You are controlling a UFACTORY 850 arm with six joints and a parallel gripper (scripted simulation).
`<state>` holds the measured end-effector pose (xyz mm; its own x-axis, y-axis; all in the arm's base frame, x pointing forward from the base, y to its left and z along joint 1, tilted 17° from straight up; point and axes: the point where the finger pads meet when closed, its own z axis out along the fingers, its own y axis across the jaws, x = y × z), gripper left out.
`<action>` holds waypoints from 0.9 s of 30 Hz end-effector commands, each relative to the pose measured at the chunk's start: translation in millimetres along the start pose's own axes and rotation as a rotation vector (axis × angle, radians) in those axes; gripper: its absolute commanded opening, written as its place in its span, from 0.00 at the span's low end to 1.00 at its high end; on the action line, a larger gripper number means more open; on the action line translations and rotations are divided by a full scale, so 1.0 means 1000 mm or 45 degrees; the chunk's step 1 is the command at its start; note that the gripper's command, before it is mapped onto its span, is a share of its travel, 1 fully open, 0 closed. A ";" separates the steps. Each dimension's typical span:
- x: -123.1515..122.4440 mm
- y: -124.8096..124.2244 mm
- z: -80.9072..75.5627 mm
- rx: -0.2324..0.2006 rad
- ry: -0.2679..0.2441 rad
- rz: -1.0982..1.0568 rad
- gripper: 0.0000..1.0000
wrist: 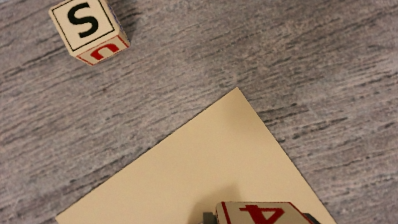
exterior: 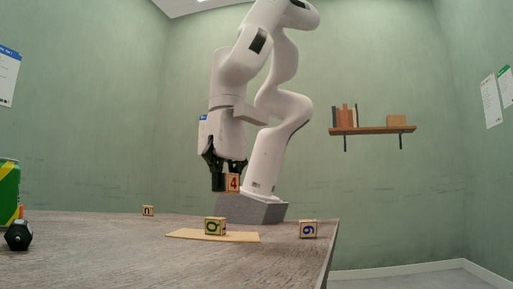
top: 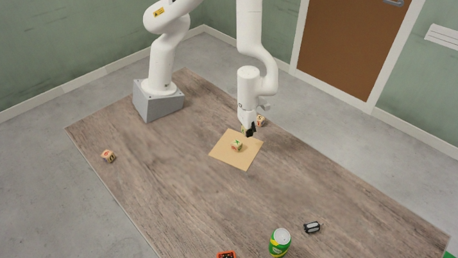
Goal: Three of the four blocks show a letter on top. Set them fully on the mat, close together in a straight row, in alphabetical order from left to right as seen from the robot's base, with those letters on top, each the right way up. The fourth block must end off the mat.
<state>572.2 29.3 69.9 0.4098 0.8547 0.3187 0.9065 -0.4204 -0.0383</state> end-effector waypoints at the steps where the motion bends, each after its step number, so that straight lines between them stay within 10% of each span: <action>1: 0.003 -0.004 -0.001 0.009 -0.022 0.175 0.41; 27: 0.014 -0.031 -0.002 -0.003 -0.030 1.104 0.41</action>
<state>551.3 51.1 75.9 0.9217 0.3311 0.2021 0.3748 -0.8945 -0.2438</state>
